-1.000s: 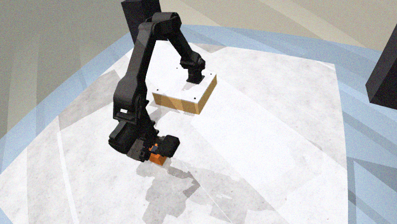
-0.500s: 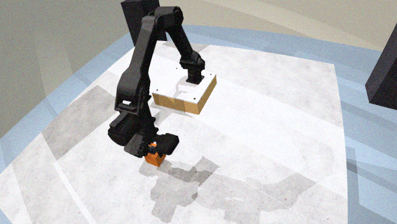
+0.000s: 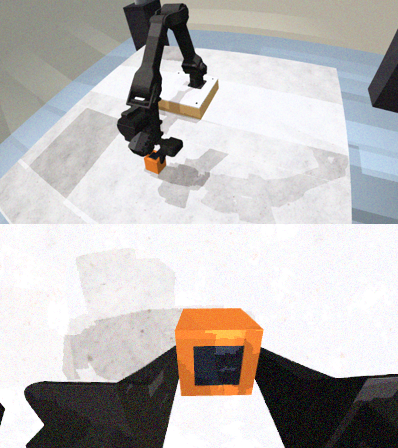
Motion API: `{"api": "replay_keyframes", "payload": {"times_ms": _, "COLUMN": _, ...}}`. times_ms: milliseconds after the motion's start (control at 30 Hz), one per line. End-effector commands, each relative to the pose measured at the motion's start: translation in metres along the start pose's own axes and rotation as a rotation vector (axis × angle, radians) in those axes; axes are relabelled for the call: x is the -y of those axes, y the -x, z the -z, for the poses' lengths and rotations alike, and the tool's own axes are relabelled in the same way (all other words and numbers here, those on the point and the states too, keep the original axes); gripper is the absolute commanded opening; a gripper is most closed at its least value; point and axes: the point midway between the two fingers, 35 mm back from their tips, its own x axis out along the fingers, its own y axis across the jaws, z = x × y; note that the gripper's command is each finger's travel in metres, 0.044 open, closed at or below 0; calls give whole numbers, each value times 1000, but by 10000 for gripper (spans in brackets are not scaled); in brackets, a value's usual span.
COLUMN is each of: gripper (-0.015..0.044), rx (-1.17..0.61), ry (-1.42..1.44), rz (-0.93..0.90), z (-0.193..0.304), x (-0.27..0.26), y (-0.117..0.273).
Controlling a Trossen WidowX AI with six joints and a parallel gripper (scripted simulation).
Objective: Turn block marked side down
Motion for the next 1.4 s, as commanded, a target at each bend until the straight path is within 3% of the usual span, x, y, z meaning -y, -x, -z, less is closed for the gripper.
{"api": "replay_keyframes", "payload": {"times_ms": 0, "gripper": 0, "rx": 68, "ry": -6, "rz": 3, "z": 0, "x": 0, "y": 2}}
{"api": "replay_keyframes", "payload": {"times_ms": 500, "gripper": 0, "rx": 206, "ry": -8, "rz": 2, "z": 5, "x": 1, "y": 5}}
{"api": "replay_keyframes", "payload": {"times_ms": 1367, "gripper": 0, "rx": 593, "ry": -4, "rz": 5, "z": 9, "x": 0, "y": -31}}
